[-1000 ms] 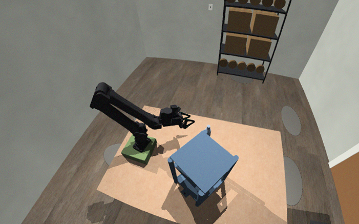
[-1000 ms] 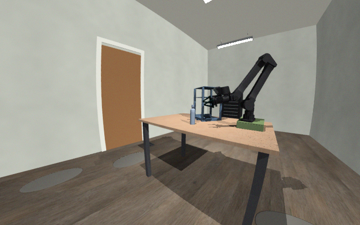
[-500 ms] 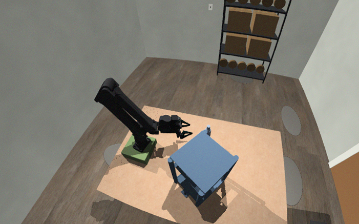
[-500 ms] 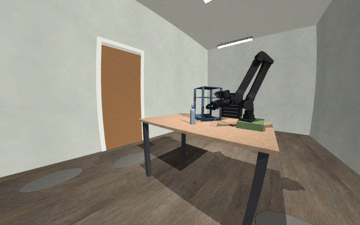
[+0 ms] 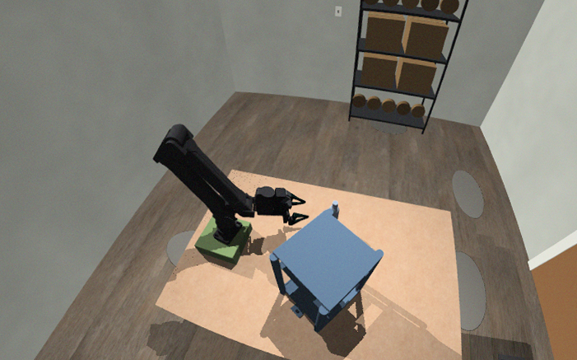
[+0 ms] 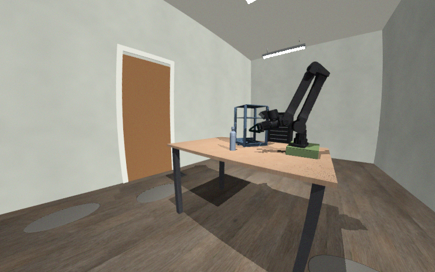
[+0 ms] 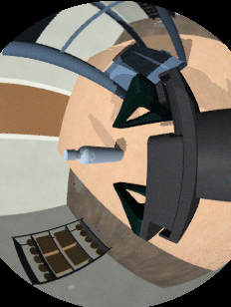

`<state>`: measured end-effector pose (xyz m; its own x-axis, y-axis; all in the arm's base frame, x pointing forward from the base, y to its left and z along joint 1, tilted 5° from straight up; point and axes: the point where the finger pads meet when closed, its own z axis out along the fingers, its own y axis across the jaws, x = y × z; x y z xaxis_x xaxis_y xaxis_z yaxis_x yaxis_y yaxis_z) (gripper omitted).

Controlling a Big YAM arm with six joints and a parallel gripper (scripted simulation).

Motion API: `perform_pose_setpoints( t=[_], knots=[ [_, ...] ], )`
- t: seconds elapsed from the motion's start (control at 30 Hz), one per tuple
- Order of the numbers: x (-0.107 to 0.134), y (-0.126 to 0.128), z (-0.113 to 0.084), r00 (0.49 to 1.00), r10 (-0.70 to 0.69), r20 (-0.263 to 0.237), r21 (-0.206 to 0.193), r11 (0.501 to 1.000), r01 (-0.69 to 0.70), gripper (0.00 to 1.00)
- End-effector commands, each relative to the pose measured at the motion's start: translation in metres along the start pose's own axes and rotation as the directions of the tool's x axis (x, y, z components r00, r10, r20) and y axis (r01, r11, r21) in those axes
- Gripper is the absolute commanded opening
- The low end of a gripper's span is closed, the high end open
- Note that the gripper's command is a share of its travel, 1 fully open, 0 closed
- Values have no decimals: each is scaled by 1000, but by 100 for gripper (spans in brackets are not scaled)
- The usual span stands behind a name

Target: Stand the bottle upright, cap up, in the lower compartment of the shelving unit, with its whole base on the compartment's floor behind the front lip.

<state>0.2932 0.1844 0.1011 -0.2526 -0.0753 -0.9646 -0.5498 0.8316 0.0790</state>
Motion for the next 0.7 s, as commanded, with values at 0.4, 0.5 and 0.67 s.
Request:
perform_pose_setpoints(
  t=[0.4, 0.5, 0.67],
  knots=[
    [-6, -4, -2, 1000, 7, 27, 10, 1000, -7, 77],
    [-6, -4, -2, 1000, 6, 27, 10, 1000, -6, 77],
    [-6, -4, -2, 1000, 6, 27, 10, 1000, -6, 77]
  ],
)
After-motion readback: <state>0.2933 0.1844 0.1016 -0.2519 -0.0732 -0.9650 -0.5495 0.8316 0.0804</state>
